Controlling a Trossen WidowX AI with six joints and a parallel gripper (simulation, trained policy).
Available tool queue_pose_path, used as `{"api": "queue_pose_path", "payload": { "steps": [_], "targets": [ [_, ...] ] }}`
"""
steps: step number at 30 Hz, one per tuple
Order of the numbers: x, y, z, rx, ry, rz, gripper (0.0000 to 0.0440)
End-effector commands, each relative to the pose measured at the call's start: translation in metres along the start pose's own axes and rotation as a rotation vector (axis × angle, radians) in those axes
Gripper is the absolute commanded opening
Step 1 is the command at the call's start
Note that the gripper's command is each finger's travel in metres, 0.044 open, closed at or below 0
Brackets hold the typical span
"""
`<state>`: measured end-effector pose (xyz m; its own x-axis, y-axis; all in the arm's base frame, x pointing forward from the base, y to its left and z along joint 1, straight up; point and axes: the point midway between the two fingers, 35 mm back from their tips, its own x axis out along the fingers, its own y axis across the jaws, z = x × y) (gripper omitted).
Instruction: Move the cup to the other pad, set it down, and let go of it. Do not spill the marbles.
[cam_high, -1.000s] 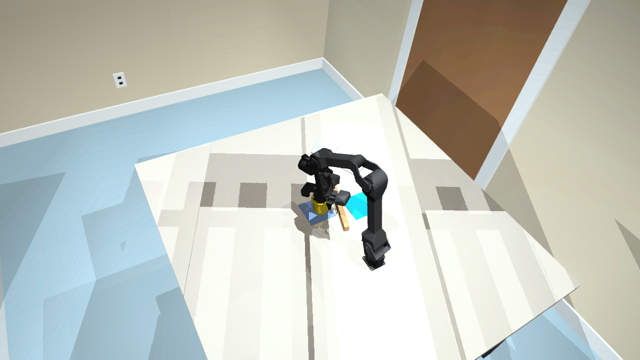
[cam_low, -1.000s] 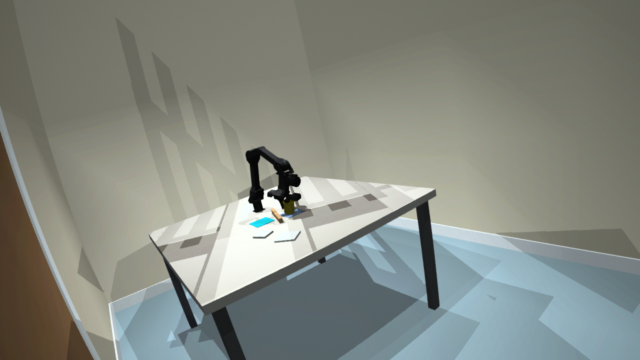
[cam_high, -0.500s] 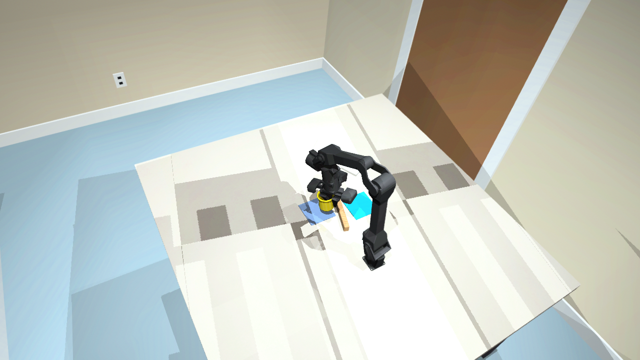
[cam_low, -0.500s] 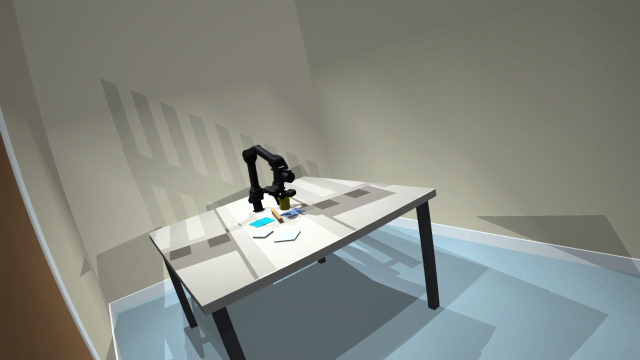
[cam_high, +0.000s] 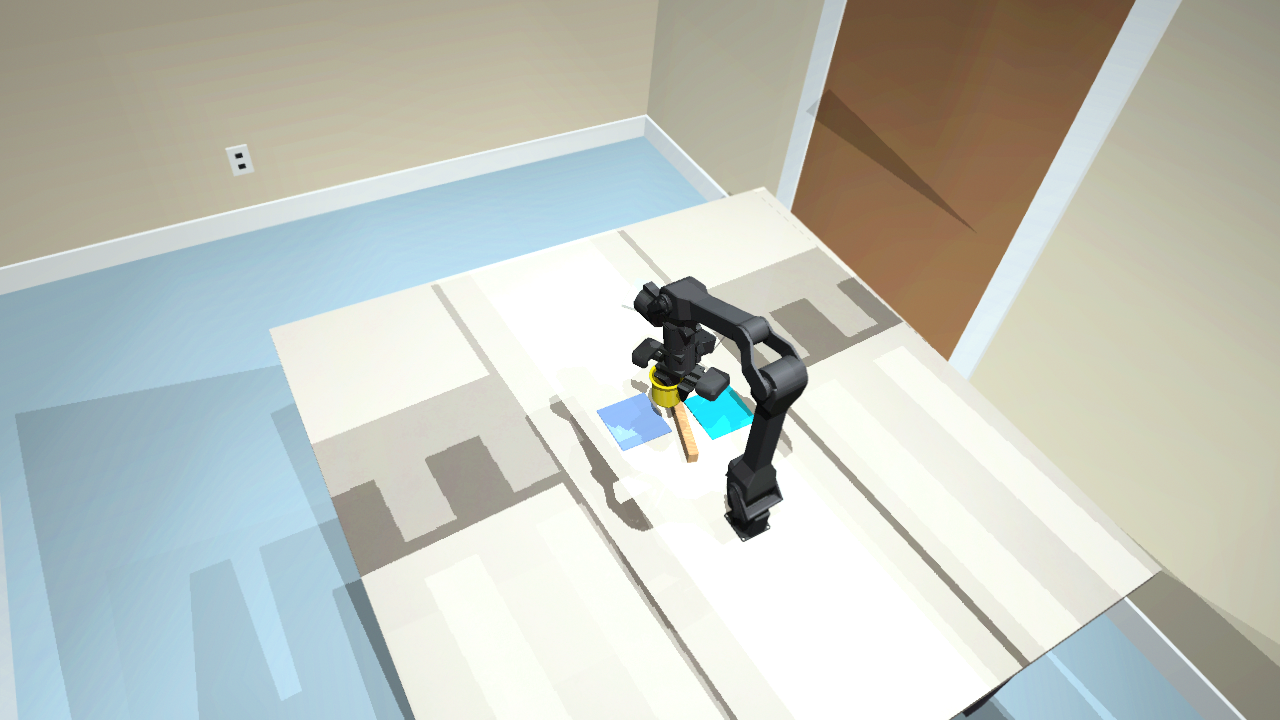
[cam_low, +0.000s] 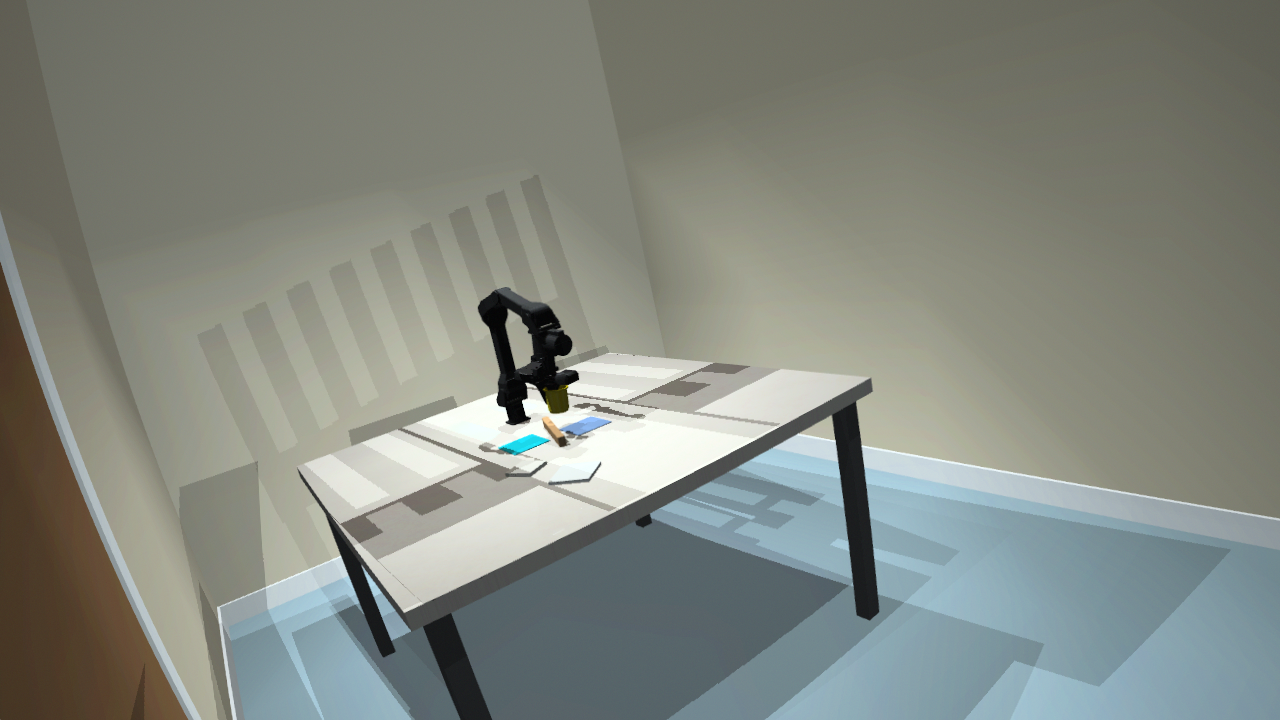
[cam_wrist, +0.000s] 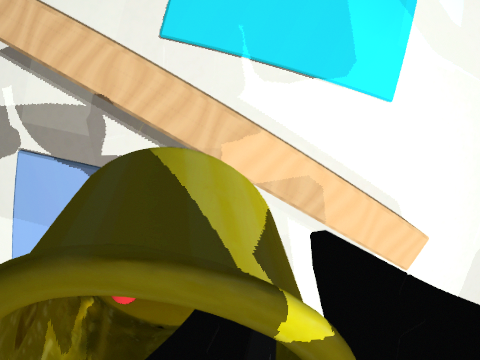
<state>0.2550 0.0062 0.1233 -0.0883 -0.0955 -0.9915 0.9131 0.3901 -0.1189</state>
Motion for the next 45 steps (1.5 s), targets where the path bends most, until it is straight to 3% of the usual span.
{"api": "queue_pose_path", "payload": {
  "steps": [1, 21, 45],
  "targets": [
    [-0.007, -0.001, 0.011, 0.049, -0.009, 0.04, 0.0],
    [-0.005, -0.019, 0.062, 0.224, -0.058, 0.139, 0.0],
    [0.04, -0.045, 0.086, 0.36, -0.083, 0.17, 0.0003]
  ]
}}
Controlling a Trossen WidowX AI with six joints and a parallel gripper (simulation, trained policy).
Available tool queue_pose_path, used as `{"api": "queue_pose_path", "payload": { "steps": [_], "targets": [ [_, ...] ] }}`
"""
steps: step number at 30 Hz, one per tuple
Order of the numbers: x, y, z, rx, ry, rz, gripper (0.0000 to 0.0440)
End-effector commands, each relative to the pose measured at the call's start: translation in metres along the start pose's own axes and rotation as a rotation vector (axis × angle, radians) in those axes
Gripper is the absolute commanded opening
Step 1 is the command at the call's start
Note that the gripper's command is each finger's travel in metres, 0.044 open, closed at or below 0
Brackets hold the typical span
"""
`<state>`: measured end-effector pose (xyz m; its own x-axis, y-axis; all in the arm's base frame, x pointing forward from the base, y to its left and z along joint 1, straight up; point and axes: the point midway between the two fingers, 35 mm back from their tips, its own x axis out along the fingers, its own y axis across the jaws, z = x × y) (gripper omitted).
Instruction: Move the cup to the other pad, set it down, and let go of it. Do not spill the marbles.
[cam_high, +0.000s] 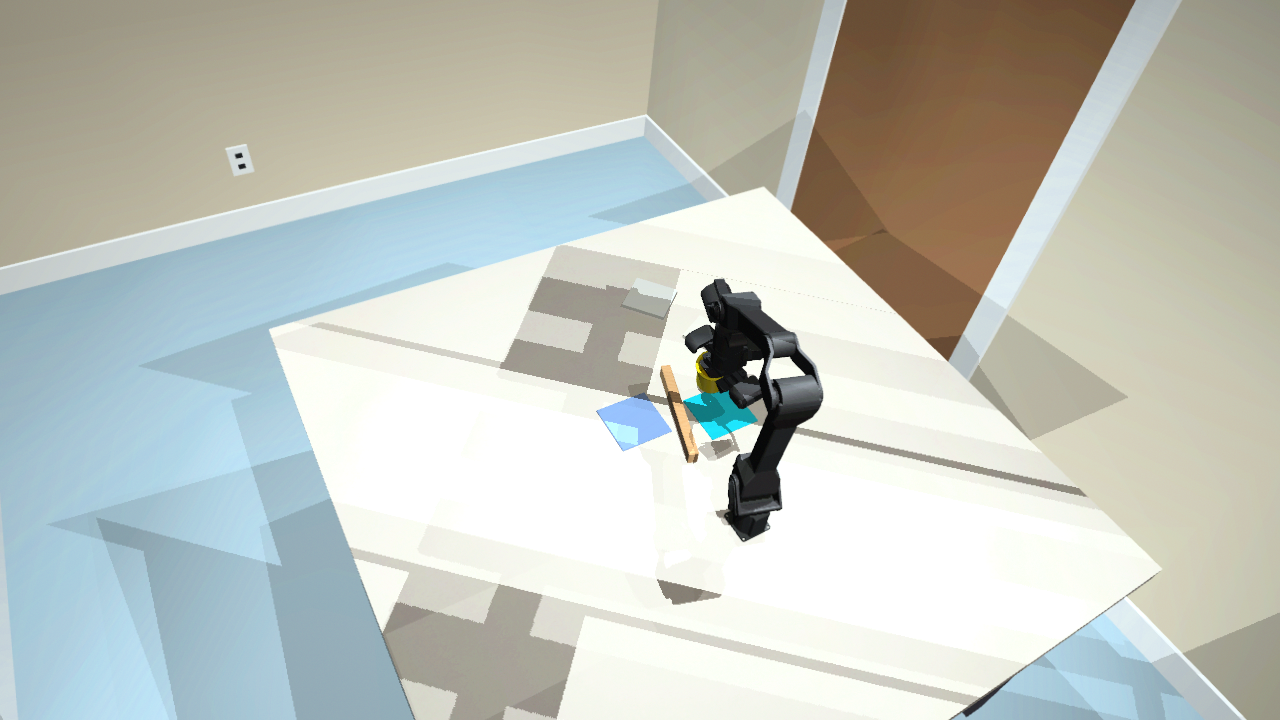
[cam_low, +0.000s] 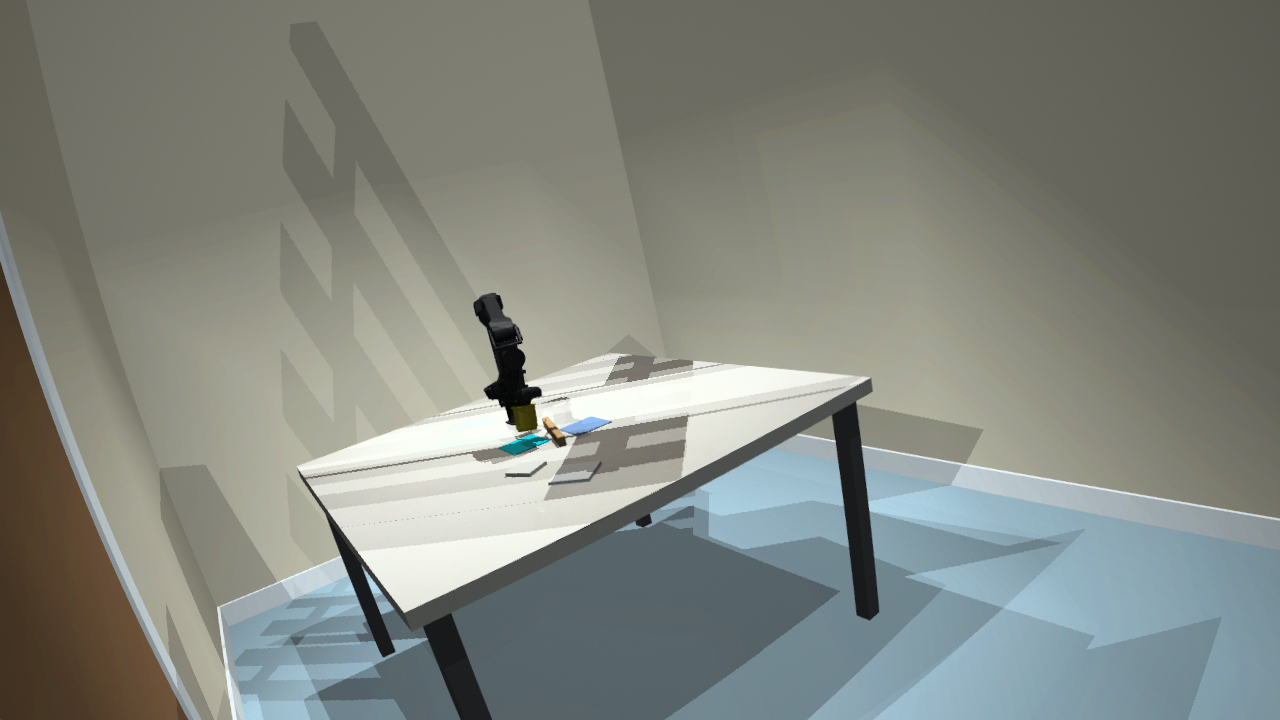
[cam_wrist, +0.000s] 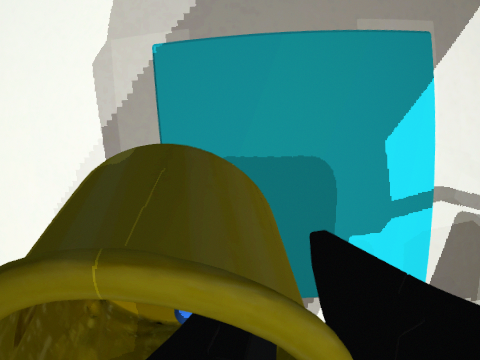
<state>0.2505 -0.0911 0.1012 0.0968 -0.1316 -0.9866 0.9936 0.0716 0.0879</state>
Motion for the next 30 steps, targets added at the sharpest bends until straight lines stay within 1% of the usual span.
{"api": "queue_pose_path", "payload": {
  "steps": [1, 6, 15, 18, 21, 22, 30],
  "targets": [
    [0.01, -0.008, 0.001, 0.013, -0.005, -0.003, 0.0004],
    [0.021, -0.017, 0.001, 0.032, -0.005, -0.011, 0.002],
    [0.036, -0.029, 0.002, 0.065, -0.012, -0.015, 0.0065],
    [0.039, -0.029, 0.004, 0.076, -0.019, 0.0, 0.0098],
    [0.036, -0.025, 0.008, 0.091, -0.028, 0.037, 0.0168],
    [0.035, -0.024, 0.009, 0.096, -0.029, 0.049, 0.0185],
    [0.025, -0.024, 0.011, 0.112, -0.024, 0.109, 0.0199]
  ]
}}
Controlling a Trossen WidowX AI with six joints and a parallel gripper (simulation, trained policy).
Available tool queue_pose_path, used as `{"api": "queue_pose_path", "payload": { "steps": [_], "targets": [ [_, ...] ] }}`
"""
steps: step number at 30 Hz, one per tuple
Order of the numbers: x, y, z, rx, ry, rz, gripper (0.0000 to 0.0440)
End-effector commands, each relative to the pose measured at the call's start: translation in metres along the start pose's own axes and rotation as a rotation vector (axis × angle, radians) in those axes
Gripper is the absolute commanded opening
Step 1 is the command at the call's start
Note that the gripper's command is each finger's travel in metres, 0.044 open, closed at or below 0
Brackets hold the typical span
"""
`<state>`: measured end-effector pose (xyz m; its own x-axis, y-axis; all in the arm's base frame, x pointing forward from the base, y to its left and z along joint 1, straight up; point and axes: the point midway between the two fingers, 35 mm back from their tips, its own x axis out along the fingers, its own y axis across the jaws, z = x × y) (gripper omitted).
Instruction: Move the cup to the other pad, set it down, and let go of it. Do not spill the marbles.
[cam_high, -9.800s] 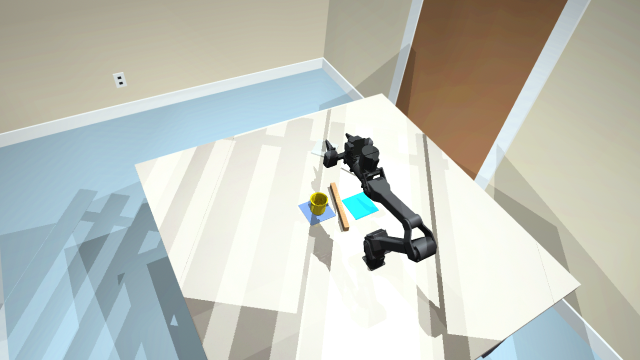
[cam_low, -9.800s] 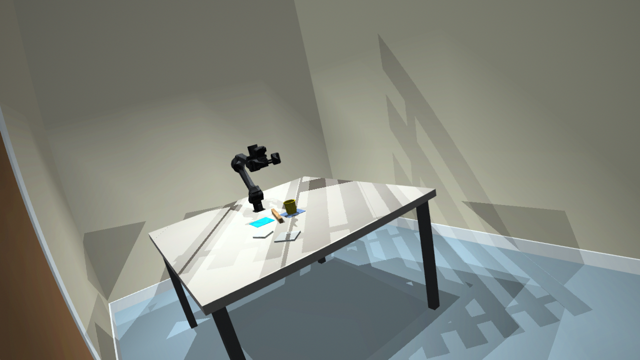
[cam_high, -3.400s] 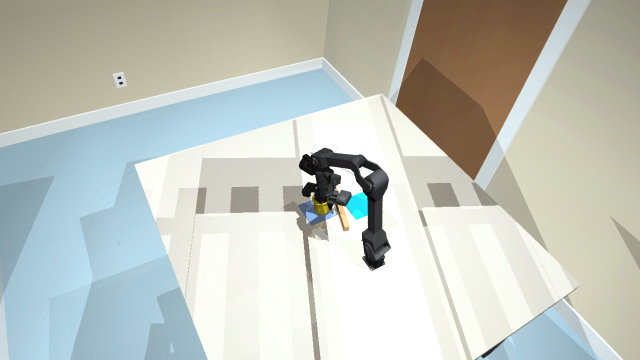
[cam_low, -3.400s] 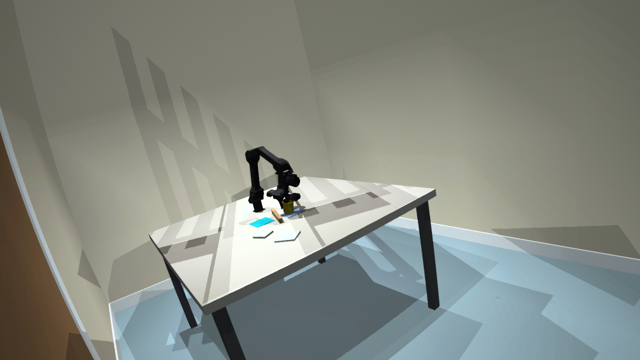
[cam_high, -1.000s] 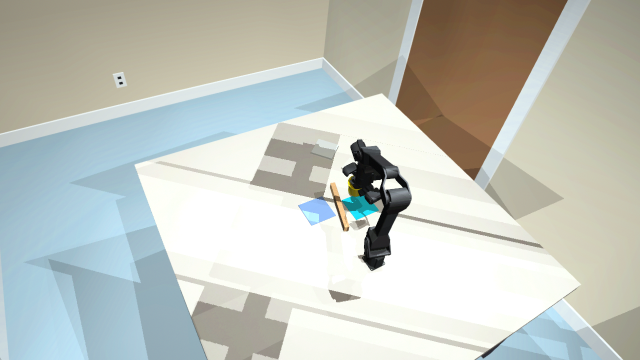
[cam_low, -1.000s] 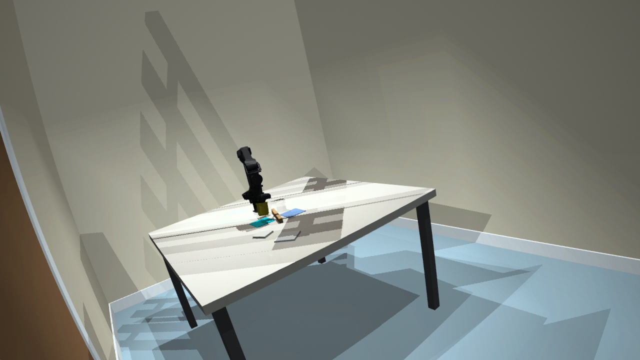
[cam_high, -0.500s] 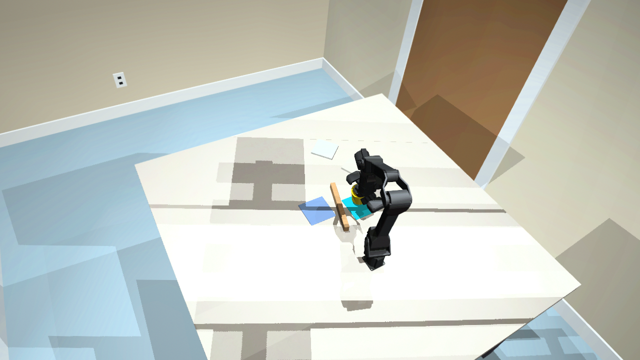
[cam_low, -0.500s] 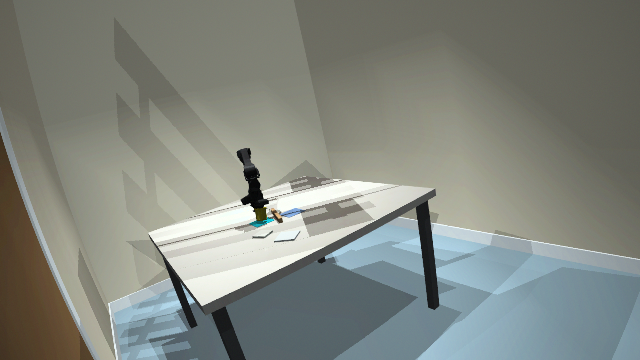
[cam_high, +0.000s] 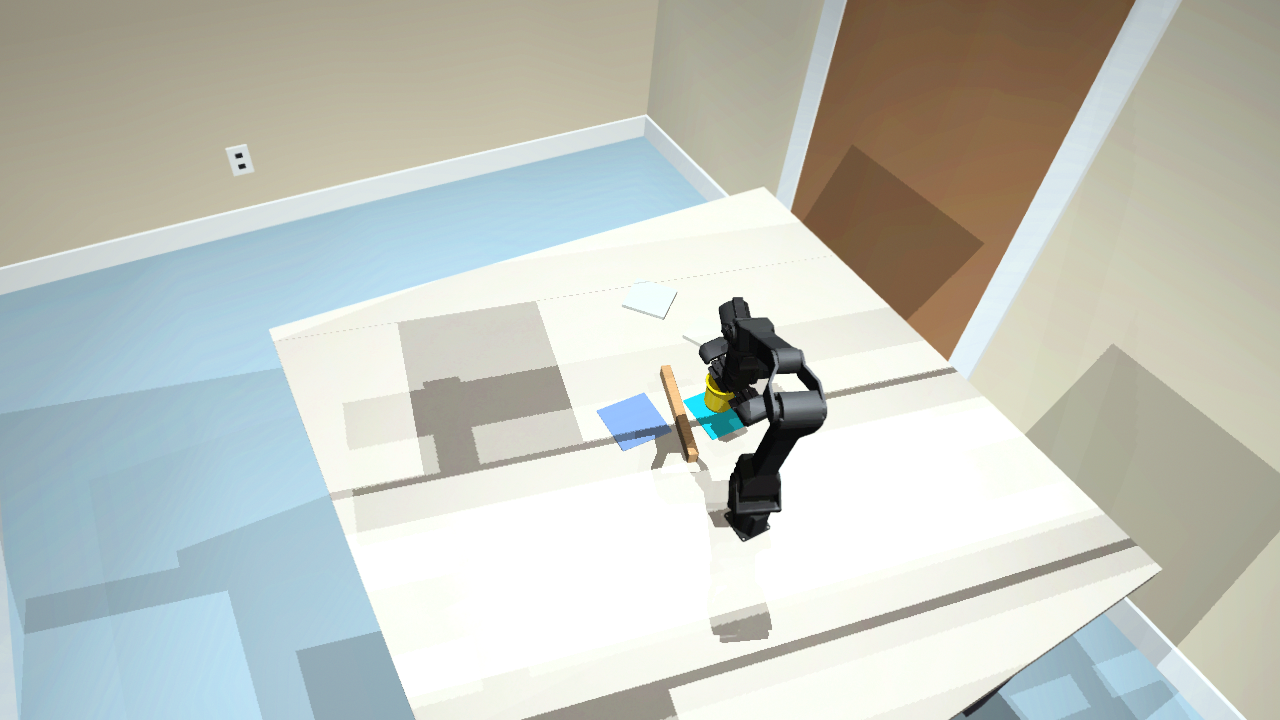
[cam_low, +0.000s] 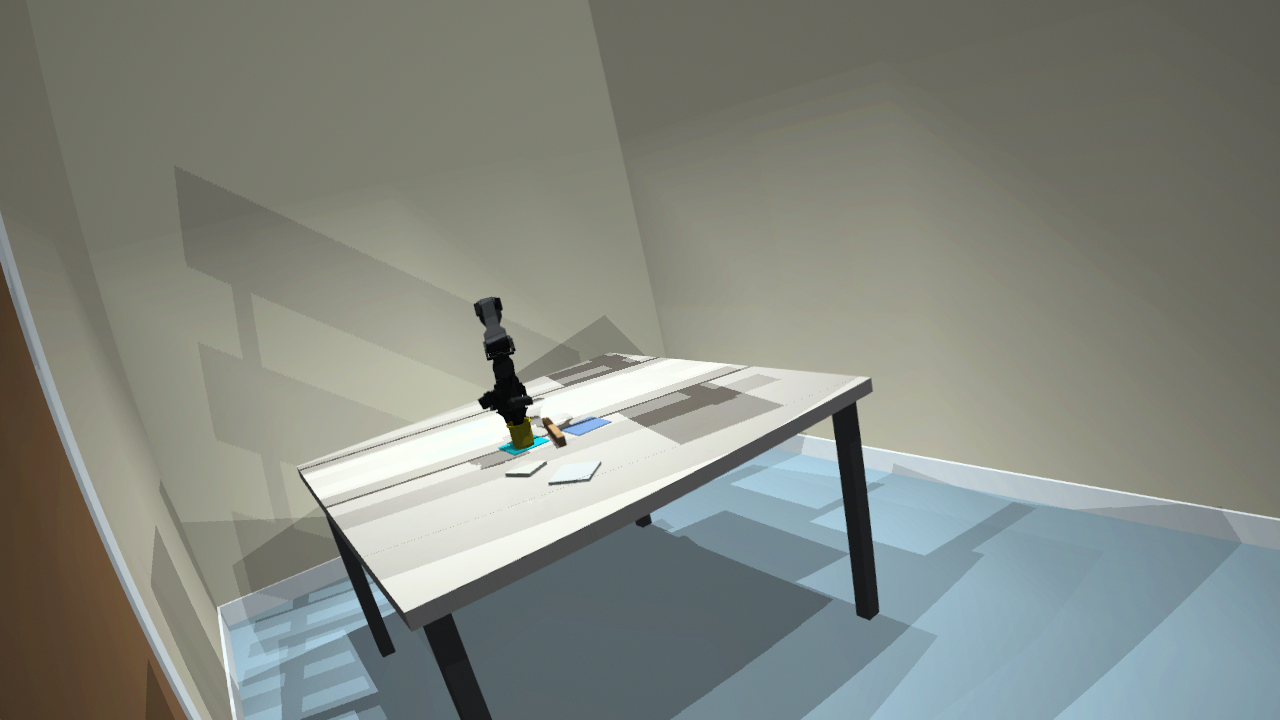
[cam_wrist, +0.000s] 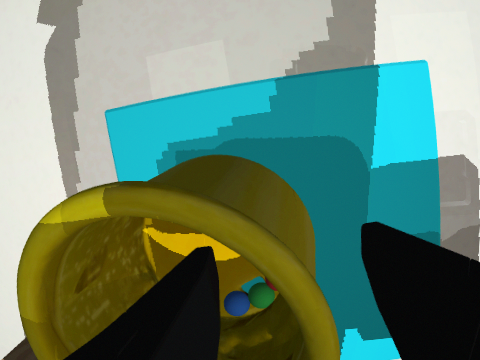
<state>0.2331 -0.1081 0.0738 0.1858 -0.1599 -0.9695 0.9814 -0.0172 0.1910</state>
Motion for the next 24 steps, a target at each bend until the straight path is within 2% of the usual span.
{"api": "queue_pose_path", "payload": {
  "steps": [1, 13, 24],
  "targets": [
    [-0.004, -0.003, -0.001, 0.011, 0.009, 0.024, 0.0201],
    [-0.025, -0.007, 0.001, 0.037, 0.015, 0.09, 0.0258],
    [-0.057, -0.006, 0.012, 0.066, -0.015, 0.166, 0.0314]
  ]
}}
